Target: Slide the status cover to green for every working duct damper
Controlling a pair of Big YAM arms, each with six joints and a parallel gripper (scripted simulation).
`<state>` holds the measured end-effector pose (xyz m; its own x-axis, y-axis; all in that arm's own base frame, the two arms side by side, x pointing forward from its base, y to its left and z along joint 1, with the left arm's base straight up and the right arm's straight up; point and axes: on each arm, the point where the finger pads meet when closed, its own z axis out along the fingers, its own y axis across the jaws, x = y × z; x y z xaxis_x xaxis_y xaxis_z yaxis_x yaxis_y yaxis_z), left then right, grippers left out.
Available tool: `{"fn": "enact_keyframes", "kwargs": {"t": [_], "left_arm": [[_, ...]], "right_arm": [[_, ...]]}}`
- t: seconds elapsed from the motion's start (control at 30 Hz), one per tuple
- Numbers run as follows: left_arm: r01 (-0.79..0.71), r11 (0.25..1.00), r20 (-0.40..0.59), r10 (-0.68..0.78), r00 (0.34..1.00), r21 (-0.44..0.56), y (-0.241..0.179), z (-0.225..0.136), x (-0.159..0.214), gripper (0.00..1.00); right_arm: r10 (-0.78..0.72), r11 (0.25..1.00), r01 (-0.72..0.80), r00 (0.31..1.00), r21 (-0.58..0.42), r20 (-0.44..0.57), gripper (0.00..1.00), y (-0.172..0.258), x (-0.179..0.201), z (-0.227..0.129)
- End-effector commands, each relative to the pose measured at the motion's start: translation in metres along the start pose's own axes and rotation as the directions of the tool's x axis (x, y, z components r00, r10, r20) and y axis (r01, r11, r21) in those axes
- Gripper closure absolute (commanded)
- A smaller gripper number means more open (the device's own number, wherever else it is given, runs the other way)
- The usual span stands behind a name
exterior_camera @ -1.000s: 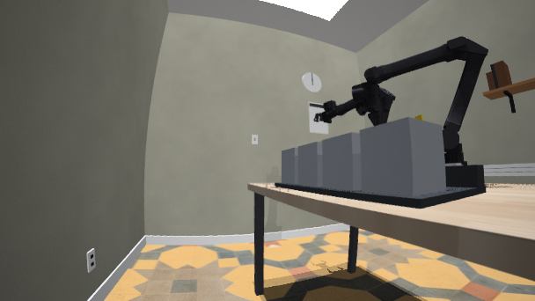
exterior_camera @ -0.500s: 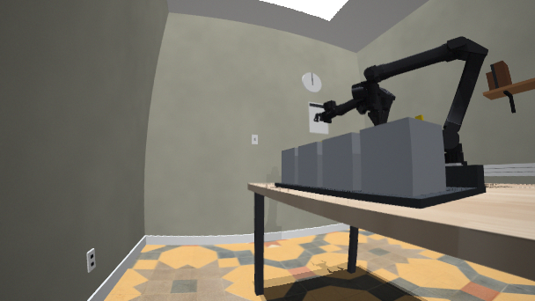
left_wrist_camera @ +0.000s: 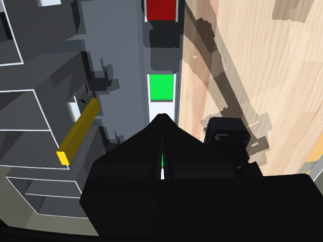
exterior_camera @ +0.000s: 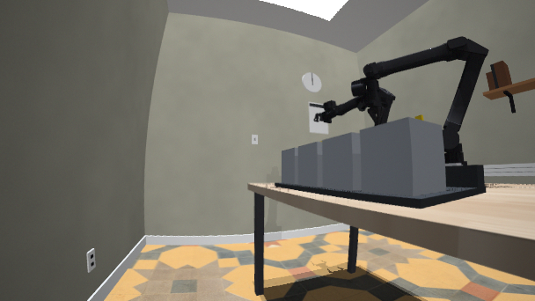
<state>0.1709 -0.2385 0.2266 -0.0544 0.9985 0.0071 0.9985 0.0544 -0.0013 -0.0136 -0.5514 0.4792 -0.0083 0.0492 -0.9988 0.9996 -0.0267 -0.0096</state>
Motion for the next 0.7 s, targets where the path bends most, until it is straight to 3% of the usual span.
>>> {"fn": "enact_keyframes", "kwargs": {"t": [0.0, 0.67], "left_arm": [[-0.001, 1.000, 0.040, 0.002, 0.999, -0.021, 0.0056, -0.0148, -0.0045, 1.00], [-0.001, 1.000, 0.031, 0.001, 1.000, -0.015, 0.0041, -0.0073, -0.0022, 1.00]], "right_arm": [[0.010, 1.000, -0.010, 0.999, 0.007, 0.049, 0.00, -0.0056, -0.0210, -0.0077], [0.010, 1.000, -0.010, 0.999, 0.007, 0.049, 0.00, -0.0056, -0.0210, -0.0077]]}}
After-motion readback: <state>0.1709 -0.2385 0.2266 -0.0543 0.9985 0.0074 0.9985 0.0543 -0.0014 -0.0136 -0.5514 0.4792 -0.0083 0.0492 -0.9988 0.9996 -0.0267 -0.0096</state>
